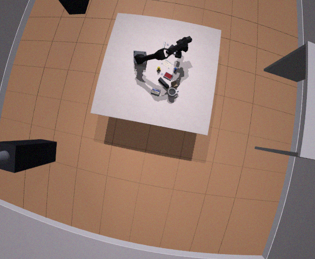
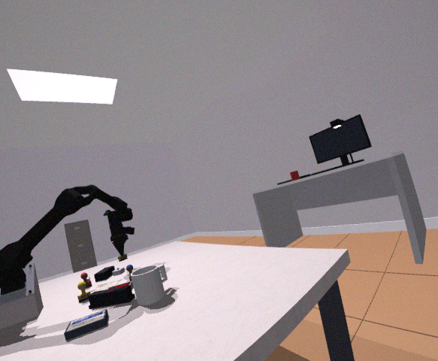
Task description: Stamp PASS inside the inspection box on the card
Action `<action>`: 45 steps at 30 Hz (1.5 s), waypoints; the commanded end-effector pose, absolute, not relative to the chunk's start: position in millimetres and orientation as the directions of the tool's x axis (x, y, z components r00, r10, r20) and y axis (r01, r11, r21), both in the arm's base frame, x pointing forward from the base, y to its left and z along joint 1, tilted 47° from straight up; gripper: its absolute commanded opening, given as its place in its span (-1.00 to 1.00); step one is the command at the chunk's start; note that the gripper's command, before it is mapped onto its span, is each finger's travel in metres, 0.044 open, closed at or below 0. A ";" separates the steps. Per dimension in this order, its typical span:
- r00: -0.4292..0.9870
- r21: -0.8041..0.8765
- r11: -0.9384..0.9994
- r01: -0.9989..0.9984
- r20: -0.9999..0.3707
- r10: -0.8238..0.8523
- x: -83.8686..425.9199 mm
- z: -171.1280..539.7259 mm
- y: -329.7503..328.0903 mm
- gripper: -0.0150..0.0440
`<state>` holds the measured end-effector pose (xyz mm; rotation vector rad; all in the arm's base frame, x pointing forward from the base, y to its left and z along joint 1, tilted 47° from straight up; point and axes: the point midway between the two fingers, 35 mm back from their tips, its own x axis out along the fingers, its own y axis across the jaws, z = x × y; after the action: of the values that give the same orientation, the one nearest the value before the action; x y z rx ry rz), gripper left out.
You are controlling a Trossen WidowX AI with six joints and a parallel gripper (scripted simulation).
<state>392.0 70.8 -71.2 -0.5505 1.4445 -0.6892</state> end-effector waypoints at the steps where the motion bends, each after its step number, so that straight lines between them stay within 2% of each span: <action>1: -0.005 -0.708 0.699 0.096 -0.703 -0.711 392.5 -56.7 60.9 -0.49; 21: -0.004 -0.704 0.704 0.092 -0.708 -0.707 373.3 25.4 -11.0 -0.49; 45: -0.009 -0.718 0.690 0.093 -0.693 -0.720 312.9 93.5 -84.2 -0.49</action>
<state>318.6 -79.3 88.4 -0.5465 1.4520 -0.6977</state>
